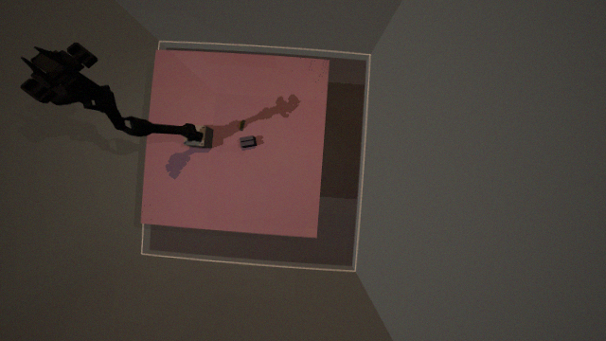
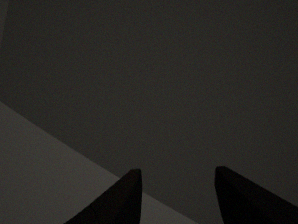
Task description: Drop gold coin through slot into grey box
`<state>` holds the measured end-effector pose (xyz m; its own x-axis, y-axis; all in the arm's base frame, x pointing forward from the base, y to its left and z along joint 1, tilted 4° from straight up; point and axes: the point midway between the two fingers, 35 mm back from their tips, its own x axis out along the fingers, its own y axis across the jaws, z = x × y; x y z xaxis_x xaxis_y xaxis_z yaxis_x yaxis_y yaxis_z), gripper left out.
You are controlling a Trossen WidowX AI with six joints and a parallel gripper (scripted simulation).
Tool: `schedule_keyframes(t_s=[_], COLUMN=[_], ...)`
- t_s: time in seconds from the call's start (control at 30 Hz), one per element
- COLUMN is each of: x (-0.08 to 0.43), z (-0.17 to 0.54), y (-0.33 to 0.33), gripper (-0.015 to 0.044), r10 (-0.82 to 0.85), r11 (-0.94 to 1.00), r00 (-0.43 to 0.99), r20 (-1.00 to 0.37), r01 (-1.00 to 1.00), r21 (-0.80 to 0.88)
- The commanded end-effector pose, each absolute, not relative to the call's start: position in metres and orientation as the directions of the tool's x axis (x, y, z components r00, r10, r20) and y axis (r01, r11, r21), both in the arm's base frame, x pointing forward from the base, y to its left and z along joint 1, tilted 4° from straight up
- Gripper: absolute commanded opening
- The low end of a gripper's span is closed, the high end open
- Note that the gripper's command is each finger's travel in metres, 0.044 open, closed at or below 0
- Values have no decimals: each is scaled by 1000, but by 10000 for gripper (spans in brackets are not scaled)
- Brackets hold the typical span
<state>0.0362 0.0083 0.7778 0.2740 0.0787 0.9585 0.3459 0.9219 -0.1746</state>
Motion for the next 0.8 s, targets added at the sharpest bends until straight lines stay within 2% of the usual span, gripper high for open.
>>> schedule_keyframes(t_s=[0.0,0.3,0.57,0.77], x=[85,177,261,304], z=[761,706,619,537], y=[45,111,169,204], gripper=[161,161,161,161], r10=[175,336,468,540], r11=[908,850,720,591], r00=[382,584,757,818], r20=[907,739,457,199], r01=[293,151,-26,-200], r21=[-298,-505,-694,-782])
